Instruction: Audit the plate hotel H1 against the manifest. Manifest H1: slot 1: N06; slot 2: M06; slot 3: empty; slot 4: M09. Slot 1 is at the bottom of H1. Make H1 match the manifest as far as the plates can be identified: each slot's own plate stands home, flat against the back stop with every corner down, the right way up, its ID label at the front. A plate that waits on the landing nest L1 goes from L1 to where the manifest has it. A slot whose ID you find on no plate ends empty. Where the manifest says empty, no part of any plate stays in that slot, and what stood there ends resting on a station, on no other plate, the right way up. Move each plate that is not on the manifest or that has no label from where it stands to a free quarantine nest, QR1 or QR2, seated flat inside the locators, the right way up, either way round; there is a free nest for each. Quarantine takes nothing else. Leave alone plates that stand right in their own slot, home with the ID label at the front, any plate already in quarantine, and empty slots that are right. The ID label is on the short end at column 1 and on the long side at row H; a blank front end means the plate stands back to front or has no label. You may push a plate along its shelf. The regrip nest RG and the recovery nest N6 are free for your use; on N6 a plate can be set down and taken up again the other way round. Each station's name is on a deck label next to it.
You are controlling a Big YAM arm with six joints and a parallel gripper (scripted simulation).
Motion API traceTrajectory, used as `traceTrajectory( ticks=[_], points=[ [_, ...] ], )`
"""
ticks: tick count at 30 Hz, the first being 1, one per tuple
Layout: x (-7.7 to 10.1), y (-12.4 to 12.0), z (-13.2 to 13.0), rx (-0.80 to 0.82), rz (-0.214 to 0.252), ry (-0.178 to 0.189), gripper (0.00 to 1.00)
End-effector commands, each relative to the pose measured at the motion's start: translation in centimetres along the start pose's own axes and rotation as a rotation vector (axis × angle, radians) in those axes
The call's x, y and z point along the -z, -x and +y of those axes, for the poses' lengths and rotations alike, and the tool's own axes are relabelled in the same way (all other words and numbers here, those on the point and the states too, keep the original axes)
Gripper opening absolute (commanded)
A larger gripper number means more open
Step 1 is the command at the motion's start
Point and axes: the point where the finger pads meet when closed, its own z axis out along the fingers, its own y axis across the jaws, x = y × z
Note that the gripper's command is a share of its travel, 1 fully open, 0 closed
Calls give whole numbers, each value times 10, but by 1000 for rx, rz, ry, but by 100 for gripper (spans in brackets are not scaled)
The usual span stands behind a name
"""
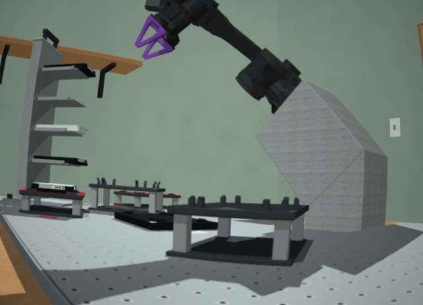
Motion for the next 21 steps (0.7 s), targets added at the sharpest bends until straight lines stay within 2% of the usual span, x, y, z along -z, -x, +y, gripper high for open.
traceTrajectory(
  ticks=[1,11,13,21],
  points=[
    [3,12,-7,-47,-13,0,100],
    [3,12,-7,-47,-13,0,100],
    [-4,4,-2,-26,-3,-7,100],
    [-16,7,-1,-19,-2,-7,100]
  ],
)
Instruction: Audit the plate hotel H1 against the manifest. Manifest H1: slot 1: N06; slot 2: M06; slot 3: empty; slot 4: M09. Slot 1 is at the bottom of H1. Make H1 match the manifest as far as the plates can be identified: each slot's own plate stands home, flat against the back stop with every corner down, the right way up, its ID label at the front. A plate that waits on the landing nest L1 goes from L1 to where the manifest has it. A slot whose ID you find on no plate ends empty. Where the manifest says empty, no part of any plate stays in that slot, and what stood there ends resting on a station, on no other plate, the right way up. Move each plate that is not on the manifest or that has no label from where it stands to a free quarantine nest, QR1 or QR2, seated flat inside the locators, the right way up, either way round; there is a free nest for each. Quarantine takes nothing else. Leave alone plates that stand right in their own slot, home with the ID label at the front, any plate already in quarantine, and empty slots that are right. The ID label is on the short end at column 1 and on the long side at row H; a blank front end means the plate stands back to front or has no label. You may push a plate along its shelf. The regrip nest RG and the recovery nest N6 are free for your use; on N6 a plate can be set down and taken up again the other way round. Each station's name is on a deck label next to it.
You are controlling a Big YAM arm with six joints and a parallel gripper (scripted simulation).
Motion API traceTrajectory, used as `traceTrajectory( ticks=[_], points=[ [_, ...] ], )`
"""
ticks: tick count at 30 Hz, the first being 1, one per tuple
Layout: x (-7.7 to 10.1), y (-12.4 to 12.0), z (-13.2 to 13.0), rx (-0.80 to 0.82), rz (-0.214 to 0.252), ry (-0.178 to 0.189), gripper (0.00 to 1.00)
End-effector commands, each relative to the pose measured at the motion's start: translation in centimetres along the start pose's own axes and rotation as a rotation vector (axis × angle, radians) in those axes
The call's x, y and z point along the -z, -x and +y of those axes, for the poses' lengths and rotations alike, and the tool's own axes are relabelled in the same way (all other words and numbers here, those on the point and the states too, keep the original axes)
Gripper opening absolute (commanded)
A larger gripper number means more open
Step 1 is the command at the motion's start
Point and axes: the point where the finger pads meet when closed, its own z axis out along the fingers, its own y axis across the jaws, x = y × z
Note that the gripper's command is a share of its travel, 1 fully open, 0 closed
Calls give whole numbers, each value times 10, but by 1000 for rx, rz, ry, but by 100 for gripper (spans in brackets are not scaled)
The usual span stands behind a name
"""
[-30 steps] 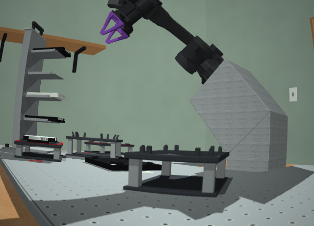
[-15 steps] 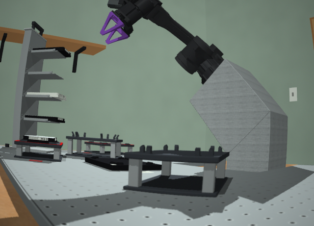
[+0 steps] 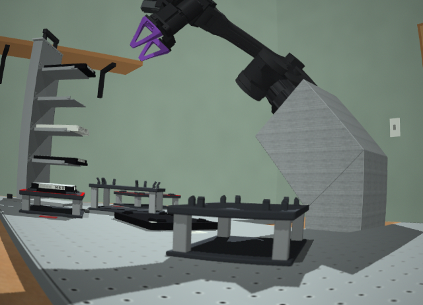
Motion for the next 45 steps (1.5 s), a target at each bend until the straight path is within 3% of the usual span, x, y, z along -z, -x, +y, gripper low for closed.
traceTrajectory(
  ticks=[1,42,45],
  points=[
    [-7,1,1,23,-3,-8,100],
    [-66,17,-1,22,-11,-10,100],
    [-69,30,-7,7,-27,-15,100]
  ],
)
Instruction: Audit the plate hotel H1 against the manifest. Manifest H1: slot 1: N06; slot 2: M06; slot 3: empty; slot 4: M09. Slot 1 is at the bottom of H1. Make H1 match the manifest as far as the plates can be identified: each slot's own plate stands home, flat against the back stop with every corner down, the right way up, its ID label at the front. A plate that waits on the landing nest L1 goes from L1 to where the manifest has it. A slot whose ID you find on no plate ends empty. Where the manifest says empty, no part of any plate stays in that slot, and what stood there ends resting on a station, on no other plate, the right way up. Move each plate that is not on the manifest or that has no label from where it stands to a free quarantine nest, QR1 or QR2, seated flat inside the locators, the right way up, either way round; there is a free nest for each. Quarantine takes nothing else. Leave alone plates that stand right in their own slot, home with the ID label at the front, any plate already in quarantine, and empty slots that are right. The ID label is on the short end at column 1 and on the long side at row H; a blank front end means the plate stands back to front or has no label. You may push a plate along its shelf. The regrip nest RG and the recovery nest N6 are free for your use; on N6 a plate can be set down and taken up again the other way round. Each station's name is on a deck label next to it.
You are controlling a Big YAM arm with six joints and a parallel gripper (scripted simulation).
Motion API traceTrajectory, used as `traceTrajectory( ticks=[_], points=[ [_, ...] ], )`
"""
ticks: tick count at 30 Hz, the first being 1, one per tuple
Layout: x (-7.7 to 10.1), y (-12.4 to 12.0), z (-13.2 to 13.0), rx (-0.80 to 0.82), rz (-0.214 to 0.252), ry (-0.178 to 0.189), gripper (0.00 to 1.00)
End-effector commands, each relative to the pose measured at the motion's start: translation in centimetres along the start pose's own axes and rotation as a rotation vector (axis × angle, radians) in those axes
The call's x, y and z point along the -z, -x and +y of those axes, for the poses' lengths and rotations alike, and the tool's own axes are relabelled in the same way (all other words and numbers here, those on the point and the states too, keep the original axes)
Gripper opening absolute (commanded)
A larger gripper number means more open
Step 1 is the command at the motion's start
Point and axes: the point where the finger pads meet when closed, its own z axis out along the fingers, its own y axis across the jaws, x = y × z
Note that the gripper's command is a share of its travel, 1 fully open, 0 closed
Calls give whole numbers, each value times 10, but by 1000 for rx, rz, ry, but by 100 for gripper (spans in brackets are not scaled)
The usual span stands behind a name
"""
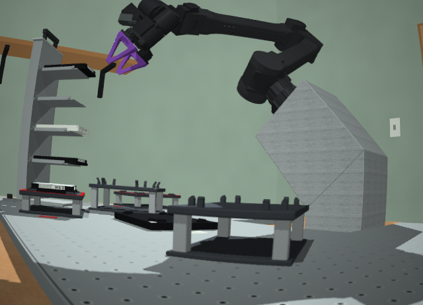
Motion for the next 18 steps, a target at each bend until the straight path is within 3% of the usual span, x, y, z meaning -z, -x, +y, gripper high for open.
traceTrajectory(
  ticks=[1,7,8,18],
  points=[
    [-2,21,-10,-15,-34,-17,100],
    [-5,35,-16,-30,-51,-23,100],
    [-5,21,-8,-18,-33,-8,100],
    [-5,21,-8,-18,-33,-8,100]
  ],
)
